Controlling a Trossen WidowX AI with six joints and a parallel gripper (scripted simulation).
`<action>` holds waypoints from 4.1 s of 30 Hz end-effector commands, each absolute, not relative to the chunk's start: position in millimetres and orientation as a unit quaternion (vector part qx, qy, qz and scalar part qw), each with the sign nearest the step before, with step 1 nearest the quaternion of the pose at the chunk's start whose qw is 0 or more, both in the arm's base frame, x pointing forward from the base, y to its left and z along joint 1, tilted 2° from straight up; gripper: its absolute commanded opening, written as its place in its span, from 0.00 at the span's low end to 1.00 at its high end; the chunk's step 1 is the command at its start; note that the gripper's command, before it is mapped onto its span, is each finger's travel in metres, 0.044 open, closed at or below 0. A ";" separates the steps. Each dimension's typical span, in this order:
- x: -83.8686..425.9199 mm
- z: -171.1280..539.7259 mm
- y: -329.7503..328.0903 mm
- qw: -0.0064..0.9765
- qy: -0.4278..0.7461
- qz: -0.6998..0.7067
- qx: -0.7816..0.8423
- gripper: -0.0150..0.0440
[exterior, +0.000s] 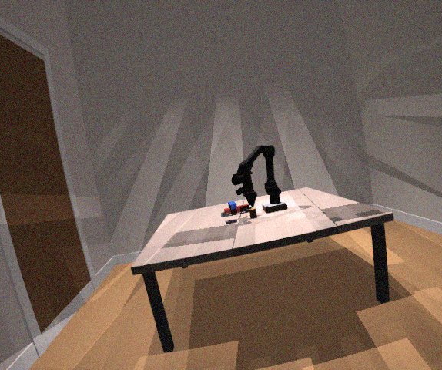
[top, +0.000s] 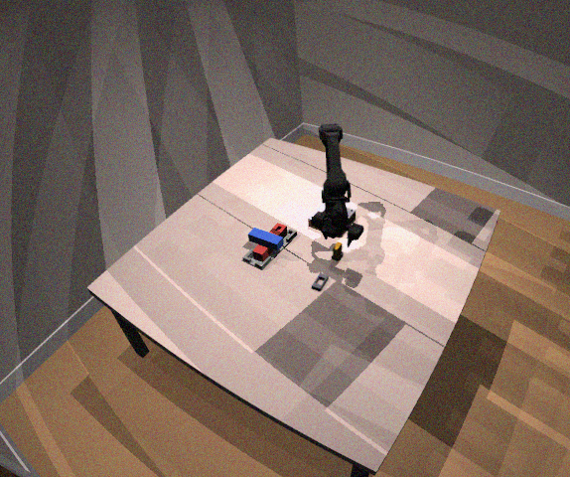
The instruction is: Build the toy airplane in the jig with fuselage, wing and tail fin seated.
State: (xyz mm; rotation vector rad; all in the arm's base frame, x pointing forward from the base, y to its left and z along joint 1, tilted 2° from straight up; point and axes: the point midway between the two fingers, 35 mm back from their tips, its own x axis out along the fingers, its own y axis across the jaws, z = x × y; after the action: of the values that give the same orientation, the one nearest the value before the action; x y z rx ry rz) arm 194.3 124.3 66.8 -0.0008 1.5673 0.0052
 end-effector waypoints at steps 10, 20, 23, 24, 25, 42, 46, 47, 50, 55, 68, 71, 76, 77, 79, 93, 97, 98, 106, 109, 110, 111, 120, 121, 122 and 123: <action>191.8 42.3 123.7 0.703 0.711 -0.002 0.000 1.00; 191.3 26.5 123.4 0.703 0.711 -0.002 0.000 1.00; 190.9 21.8 123.2 0.703 0.711 -0.002 0.000 1.00; 190.8 20.3 123.2 0.703 0.711 -0.002 0.000 1.00; 190.7 18.7 123.1 0.703 0.711 -0.002 0.000 1.00; 189.9 12.0 122.6 0.703 0.711 -0.002 0.000 0.56; 189.9 12.0 122.6 0.703 0.711 -0.002 0.000 0.38; 189.9 12.0 122.6 0.703 0.711 -0.002 0.000 0.33; 189.9 12.0 122.6 0.703 0.711 -0.002 0.000 0.30; 189.9 12.0 122.6 0.703 0.711 -0.002 0.000 0.25; 194.0 35.8 125.8 0.710 0.704 -0.013 0.005 0.25; 195.5 44.8 126.7 0.709 0.705 -0.012 0.005 0.25; 197.3 60.0 127.7 0.708 0.706 -0.010 0.004 0.25; 197.6 63.1 127.8 0.708 0.706 -0.010 0.004 0.25; 198.0 69.3 128.0 0.708 0.707 -0.009 0.004 0.25; 196.8 113.8 126.7 0.705 0.709 -0.005 0.002 0.25; 195.1 126.7 125.5 0.704 0.710 -0.003 0.001 0.25; 194.6 129.9 125.1 0.704 0.710 -0.003 0.001 0.25; 191.9 144.4 123.2 0.703 0.711 -0.002 0.000 0.25; 194.7 143.5 119.4 0.703 0.711 -0.001 0.000 0.25; 196.5 143.0 116.9 0.703 0.711 -0.001 0.000 0.25; 198.2 142.4 114.3 0.703 0.711 -0.001 -0.001 0.25; 212.6 137.4 90.1 0.704 0.710 0.000 -0.002 0.25; 214.0 136.8 87.3 0.704 0.710 0.000 -0.002 0.25; 215.4 136.3 84.5 0.704 0.710 0.000 -0.003 0.25; 216.7 135.7 81.6 0.704 0.710 0.000 -0.003 0.25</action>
State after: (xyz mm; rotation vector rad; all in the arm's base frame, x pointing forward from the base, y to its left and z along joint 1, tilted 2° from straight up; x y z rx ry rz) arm 212.4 92.2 139.7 0.0001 1.5736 -0.0024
